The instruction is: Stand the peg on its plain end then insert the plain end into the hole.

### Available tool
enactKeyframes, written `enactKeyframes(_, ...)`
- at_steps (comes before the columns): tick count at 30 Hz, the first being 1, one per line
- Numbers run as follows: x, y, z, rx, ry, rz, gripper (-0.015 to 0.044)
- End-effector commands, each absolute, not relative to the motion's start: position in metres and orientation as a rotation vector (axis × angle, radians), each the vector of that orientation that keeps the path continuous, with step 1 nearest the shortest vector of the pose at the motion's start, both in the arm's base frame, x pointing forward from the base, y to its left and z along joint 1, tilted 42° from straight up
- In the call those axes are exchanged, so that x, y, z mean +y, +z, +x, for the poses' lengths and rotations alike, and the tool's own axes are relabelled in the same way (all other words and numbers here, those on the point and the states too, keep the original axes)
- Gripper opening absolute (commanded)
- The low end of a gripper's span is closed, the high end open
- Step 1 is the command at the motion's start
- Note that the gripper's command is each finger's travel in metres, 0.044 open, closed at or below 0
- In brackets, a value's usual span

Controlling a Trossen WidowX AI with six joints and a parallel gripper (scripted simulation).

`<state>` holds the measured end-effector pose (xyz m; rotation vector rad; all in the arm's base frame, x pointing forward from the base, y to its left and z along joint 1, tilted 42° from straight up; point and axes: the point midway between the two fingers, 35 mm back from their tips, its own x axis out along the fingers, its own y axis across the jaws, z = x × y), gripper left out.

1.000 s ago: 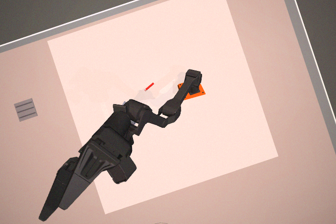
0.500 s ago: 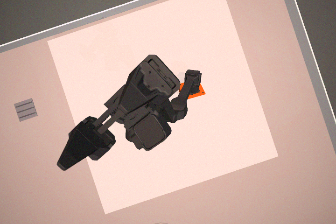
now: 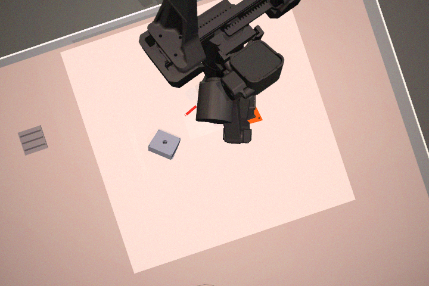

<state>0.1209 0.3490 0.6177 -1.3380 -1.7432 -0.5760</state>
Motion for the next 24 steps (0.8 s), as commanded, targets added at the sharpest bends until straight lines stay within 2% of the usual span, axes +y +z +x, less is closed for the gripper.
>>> enactKeyframes(1,0.318,0.634,0.101,-1.707,-0.668,-1.262,0.044)
enactKeyframes(12,0.237,0.671,0.023,-1.723,-0.894,-0.996,0.044)
enactKeyframes(24,0.13,0.689,-0.032,-1.644,-1.1,-0.705,0.044)
